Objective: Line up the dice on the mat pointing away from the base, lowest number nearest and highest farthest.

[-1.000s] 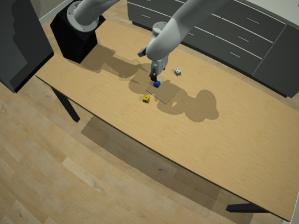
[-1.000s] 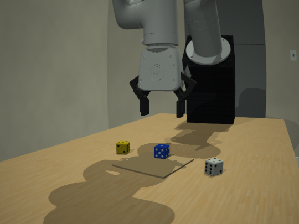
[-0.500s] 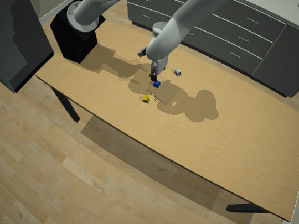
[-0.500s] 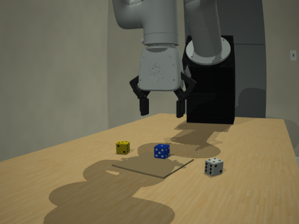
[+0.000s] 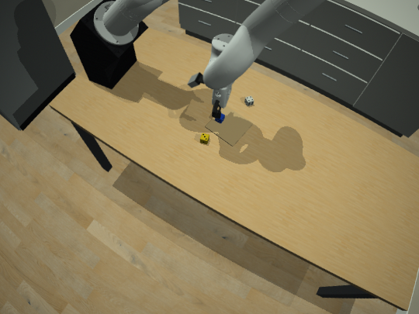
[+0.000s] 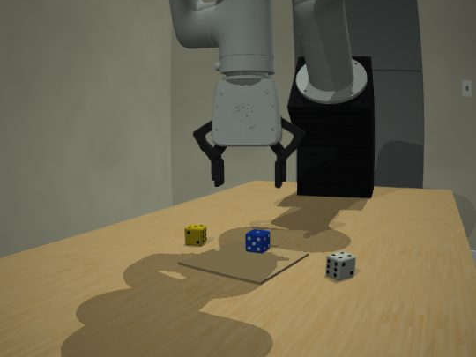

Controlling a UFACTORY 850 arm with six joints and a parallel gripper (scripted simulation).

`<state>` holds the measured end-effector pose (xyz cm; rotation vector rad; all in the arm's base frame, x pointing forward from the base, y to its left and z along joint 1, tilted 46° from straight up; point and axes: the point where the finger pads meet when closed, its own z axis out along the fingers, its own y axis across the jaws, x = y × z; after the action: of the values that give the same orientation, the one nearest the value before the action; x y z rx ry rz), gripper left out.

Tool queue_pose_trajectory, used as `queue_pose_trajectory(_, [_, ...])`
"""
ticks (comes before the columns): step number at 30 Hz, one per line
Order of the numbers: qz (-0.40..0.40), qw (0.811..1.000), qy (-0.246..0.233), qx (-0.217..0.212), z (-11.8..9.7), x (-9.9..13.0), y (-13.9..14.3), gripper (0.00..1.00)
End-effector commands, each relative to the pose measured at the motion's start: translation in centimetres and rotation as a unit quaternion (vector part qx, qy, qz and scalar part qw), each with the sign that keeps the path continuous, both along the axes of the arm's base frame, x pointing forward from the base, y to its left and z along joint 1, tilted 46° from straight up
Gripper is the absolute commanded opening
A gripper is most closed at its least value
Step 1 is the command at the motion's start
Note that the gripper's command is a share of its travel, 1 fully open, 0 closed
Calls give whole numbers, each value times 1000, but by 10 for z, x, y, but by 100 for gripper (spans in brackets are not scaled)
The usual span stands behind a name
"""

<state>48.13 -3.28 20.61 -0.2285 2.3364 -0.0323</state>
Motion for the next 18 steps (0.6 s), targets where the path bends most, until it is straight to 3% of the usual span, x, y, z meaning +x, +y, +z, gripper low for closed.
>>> queue_pose_trajectory(1, [58, 996, -6, -64, -1, 2, -10, 100])
queue_pose_trajectory(4, [61, 996, -6, -66, -1, 2, -10, 100])
queue_pose_trajectory(6, [105, 988, -9, -112, -2, 3, -18, 100])
queue_pose_trajectory(11, [144, 978, -12, -152, -2, 4, -25, 100])
queue_pose_trajectory(18, [227, 945, -17, -237, -4, 5, -41, 100])
